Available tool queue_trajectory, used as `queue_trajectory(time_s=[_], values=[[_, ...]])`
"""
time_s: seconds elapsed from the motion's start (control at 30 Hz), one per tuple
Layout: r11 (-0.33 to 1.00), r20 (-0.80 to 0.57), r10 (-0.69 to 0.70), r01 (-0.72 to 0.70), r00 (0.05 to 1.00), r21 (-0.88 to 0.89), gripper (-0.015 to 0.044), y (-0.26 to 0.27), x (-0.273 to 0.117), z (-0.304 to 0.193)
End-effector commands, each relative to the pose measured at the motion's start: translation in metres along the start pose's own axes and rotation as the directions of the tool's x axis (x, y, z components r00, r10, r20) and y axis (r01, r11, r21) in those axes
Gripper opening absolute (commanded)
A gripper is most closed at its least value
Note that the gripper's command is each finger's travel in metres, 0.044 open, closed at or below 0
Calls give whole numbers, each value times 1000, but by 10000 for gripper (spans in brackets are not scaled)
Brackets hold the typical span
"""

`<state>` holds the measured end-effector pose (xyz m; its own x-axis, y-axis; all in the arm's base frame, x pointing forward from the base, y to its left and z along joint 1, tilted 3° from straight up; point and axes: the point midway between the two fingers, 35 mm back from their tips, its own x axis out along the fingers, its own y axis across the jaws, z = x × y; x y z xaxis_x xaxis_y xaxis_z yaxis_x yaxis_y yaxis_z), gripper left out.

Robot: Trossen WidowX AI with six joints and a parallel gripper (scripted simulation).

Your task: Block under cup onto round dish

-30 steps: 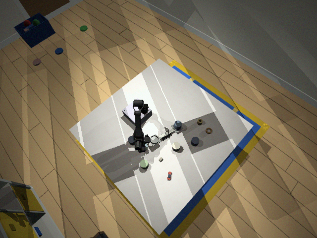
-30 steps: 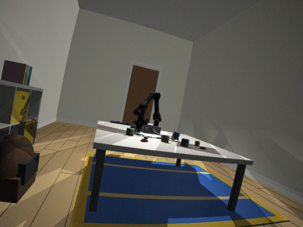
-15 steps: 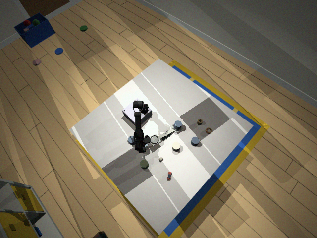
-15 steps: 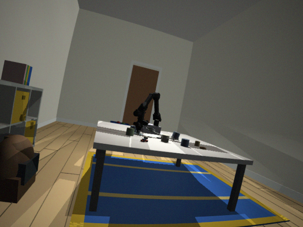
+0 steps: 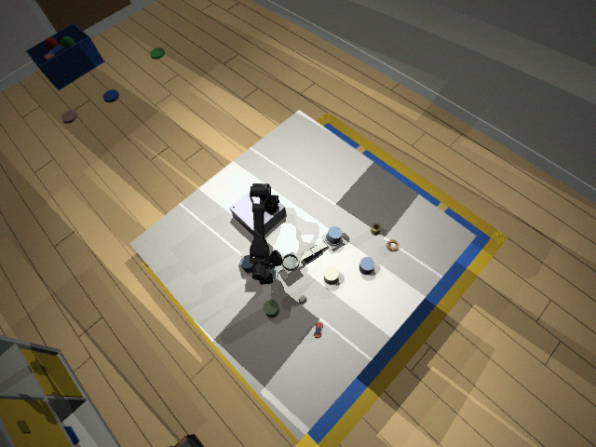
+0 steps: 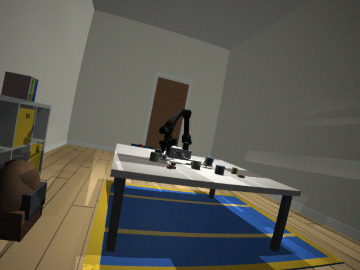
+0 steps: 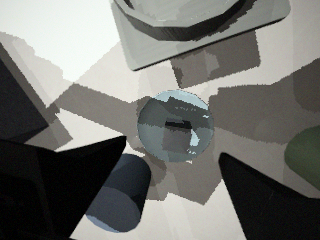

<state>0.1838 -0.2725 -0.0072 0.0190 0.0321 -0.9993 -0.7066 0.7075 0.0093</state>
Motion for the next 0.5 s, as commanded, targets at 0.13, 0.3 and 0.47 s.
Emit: queue_trajectory(time_s=[0.13,0.3,0.47], values=[[1000,-3,-11,11,1000,-4,440,-1,-20,0],[999,-8,-35,35,999,-1,440,-1,-70,0],[999,-8,-35,35,999,-1,440,-1,-70,0]])
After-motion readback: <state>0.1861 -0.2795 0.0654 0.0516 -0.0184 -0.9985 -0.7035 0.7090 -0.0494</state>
